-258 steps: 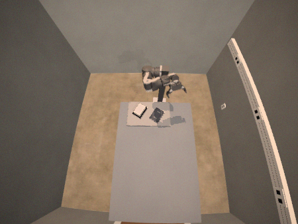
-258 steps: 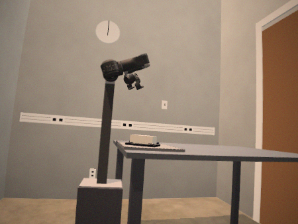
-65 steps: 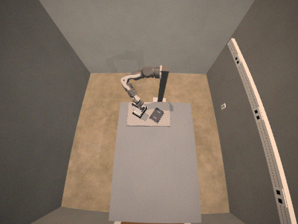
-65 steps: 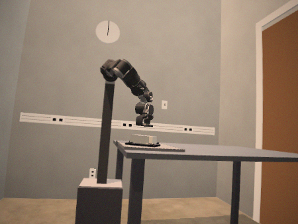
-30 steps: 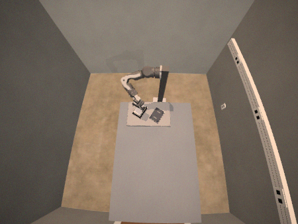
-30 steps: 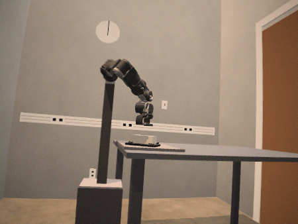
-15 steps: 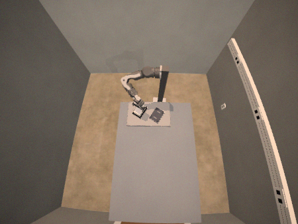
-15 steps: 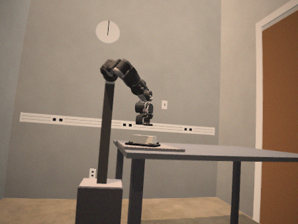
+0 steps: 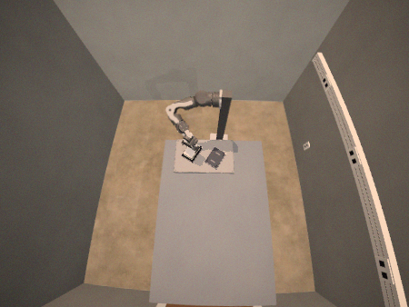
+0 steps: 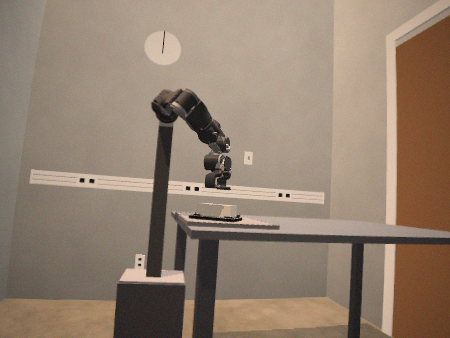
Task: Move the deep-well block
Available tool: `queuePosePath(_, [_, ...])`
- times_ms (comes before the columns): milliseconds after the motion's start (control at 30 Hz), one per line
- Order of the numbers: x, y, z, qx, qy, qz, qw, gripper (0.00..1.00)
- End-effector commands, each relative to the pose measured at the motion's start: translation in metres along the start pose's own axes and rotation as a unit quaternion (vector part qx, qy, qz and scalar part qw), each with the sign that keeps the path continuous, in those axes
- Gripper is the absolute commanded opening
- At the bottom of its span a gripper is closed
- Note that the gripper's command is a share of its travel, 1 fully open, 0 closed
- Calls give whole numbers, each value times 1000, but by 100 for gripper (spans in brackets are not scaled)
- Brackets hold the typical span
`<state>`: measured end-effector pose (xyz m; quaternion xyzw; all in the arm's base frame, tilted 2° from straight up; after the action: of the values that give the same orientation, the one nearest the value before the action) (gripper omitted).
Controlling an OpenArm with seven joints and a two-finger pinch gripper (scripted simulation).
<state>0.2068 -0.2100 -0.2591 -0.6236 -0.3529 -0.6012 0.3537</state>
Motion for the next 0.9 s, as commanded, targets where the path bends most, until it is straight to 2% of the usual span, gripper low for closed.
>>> queuePosePath(0, [1,0,0,0,1,-1,1000,77])
queuePosePath(300, [1,0,0,0,1,-1,1000,77])
queuePosePath(467, [-54,0,2,-1,0,-3,1000,77])
queuePosePath(867, [-54,0,2,-1,0,-3,1000,77])
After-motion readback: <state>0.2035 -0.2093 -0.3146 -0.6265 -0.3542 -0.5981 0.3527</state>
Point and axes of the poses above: the point where the finger pads meet when closed, its own x axis back along the fingers, its own z axis across the jaws, y = z × x, the point moved 6 cm from there along x, back along the fingers, and after that the axes turned 3 degrees about -x, right-handed, at the moved point
